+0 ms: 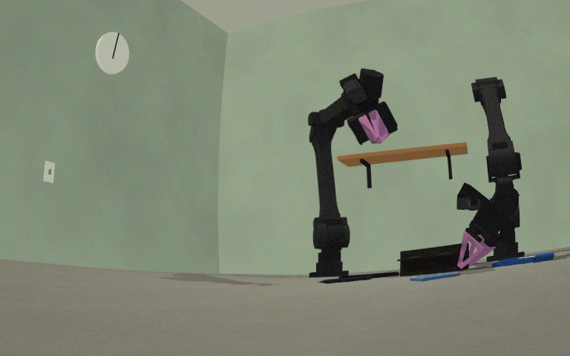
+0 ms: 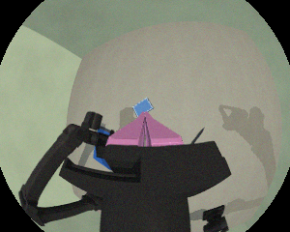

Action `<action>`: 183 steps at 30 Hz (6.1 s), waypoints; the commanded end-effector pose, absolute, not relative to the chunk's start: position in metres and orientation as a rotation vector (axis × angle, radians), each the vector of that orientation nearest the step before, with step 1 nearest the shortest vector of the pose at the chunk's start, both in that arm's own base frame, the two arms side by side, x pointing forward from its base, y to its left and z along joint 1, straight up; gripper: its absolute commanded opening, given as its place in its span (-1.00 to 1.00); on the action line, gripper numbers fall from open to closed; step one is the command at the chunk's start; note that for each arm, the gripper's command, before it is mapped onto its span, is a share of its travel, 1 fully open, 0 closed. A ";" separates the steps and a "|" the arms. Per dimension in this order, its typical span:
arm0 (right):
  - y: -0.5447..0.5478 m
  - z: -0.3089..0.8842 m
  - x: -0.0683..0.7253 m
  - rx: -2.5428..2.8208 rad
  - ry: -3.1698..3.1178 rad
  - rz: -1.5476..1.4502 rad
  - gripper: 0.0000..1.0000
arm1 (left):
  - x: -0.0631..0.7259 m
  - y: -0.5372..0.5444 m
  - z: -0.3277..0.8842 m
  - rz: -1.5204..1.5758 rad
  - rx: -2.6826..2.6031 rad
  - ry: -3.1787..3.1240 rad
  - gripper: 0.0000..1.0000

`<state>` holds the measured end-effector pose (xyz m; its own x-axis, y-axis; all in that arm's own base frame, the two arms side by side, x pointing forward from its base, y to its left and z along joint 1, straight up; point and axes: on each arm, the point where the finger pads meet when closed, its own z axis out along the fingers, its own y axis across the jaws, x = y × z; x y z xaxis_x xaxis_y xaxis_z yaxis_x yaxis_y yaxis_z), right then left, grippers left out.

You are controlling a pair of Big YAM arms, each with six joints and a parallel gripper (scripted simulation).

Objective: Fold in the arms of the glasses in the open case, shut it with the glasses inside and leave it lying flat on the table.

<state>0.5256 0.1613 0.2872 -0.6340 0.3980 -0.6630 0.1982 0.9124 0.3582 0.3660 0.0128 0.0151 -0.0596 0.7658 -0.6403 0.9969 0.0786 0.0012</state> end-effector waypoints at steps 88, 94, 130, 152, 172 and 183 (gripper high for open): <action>0.003 0.507 0.517 -0.011 1.547 -0.003 -1.00 | 0.377 0.066 0.085 -0.577 1.750 1.857 1.00; 0.003 0.507 0.517 -0.011 1.547 -0.003 -1.00 | 0.388 0.063 0.092 -0.509 1.735 1.893 1.00; 0.003 0.507 0.517 -0.011 1.547 -0.003 -1.00 | 0.482 0.063 0.170 0.043 1.227 2.214 1.00; 0.003 0.507 0.517 -0.011 1.547 -0.003 -1.00 | 0.542 0.046 0.313 0.251 0.717 2.034 1.00; 0.003 0.507 0.517 -0.011 1.547 -0.003 -1.00 | 0.549 0.018 0.433 0.167 0.273 1.773 1.00; 0.003 0.507 0.517 -0.011 1.547 -0.003 -1.00 | 0.529 0.004 0.507 0.054 0.078 1.583 1.00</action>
<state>0.5193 -0.0008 0.4939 0.0034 0.0013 -1.0000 -0.0005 1.0000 0.0013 0.5366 0.0125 0.4281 -0.1758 0.1741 -0.9689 0.0485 0.9846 0.1681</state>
